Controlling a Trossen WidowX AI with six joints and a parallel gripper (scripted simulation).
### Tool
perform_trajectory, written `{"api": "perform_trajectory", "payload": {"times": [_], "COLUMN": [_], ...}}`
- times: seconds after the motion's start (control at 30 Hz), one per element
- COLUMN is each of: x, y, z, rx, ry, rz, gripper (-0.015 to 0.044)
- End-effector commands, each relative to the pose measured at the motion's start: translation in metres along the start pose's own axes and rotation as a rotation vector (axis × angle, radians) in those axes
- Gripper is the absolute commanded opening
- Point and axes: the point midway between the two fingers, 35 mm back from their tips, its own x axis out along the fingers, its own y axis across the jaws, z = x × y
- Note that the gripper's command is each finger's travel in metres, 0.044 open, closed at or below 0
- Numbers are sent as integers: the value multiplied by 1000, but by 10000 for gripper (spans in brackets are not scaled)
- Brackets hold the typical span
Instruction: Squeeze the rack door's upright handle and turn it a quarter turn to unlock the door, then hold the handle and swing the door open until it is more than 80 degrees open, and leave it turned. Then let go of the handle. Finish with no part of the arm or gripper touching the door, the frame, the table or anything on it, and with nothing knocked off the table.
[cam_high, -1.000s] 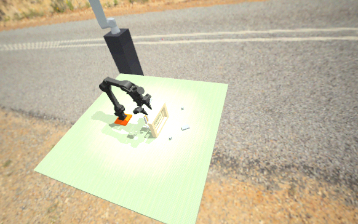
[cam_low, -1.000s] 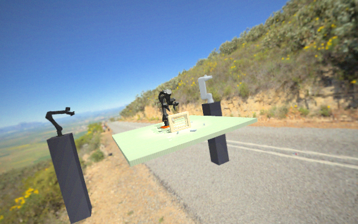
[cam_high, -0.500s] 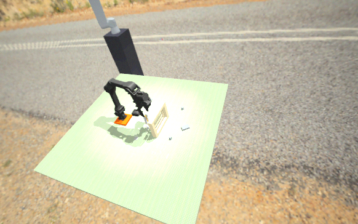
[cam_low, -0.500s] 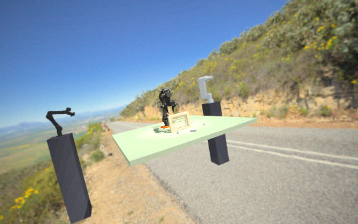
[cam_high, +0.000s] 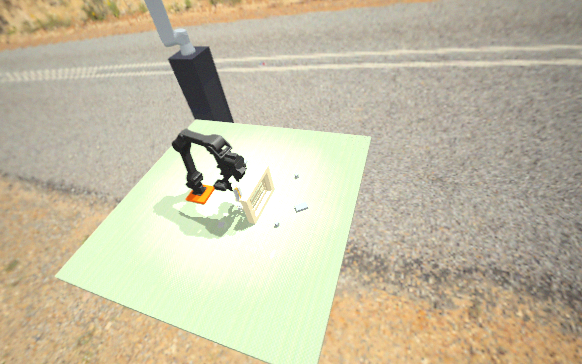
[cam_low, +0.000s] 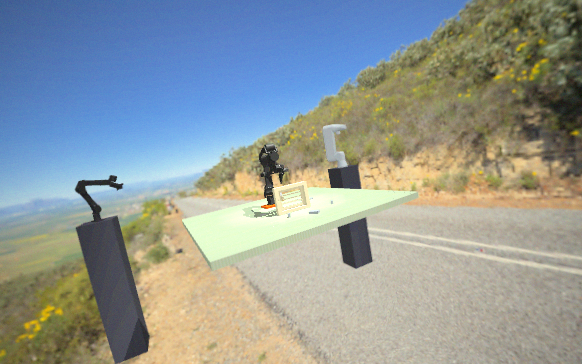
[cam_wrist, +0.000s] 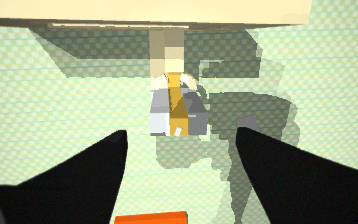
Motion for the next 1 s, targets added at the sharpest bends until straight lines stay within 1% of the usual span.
{"api": "perform_trajectory", "payload": {"times": [0.0,0.97], "x": [7,54], "y": [0,0], "z": [0,-1], "rx": [-3,2], "ry": [7,34], "rz": [3,-6], "gripper": [286,286]}}
